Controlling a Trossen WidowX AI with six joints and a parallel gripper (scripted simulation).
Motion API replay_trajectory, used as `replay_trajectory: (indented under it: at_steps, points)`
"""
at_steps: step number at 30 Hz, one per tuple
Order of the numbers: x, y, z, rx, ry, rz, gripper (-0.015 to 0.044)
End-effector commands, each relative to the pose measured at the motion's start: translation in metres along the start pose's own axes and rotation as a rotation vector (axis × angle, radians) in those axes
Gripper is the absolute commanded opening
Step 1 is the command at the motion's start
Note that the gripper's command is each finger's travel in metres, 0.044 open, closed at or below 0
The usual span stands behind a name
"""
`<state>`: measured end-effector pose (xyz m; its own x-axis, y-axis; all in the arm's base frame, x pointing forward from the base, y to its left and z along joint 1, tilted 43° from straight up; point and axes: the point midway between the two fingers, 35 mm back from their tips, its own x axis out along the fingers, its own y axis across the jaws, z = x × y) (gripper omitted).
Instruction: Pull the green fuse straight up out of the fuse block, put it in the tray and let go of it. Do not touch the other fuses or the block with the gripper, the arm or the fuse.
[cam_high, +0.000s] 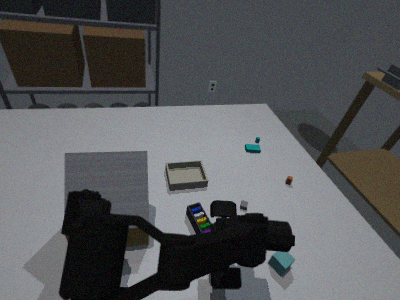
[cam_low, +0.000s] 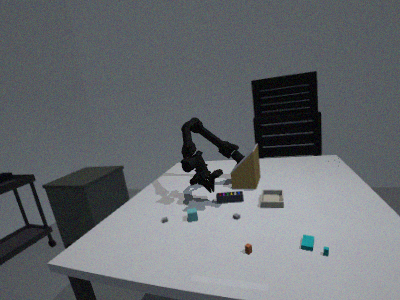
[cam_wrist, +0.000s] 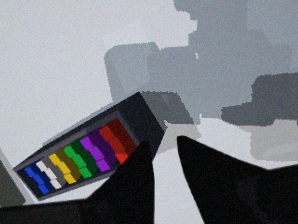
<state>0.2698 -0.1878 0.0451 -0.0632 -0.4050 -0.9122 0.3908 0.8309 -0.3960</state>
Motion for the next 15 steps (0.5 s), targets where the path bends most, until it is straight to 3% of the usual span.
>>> replay_trajectory:
  at_steps: [1, 9, 15]
  points:
    - [-0.001, 0.032, 0.001, -0.140, 0.010, -0.064, 0.0073]
    - [0.006, 0.087, -0.024, -0.410, 0.049, -0.311, 0.0073]
    - [0.006, 0.088, -0.025, -0.417, 0.049, -0.318, 0.0073]
